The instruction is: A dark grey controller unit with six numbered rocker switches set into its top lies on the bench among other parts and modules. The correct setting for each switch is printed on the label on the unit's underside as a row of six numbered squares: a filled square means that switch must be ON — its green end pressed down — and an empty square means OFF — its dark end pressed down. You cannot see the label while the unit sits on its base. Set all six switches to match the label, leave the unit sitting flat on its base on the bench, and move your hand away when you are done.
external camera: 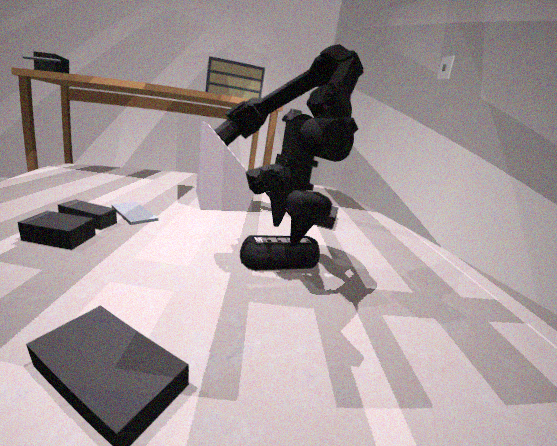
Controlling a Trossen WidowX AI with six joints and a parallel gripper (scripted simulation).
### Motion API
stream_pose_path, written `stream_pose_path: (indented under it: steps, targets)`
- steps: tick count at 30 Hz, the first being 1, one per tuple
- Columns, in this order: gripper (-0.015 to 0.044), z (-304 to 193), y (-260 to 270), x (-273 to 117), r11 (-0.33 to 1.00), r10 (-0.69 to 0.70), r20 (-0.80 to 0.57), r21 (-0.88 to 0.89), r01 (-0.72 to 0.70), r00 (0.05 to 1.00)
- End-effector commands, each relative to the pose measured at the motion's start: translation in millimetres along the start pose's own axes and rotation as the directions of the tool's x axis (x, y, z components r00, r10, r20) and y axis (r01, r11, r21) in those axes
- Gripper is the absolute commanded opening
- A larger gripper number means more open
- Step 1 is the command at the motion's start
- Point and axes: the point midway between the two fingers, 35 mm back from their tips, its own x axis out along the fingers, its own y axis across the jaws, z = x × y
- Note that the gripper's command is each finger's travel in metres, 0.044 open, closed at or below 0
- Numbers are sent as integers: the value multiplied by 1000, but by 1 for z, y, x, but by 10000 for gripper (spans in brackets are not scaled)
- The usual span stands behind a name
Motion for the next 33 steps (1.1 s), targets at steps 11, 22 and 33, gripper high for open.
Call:
stream_pose_path:
  steps: [11,22,33]
  targets:
    - [99,-5,26,-19,517,-221,26,851,94,975]
    - [0,-11,30,-35,27,-336,19,1000,-11,942]
    - [0,-11,30,-35,27,-336,19,1000,-11,942]
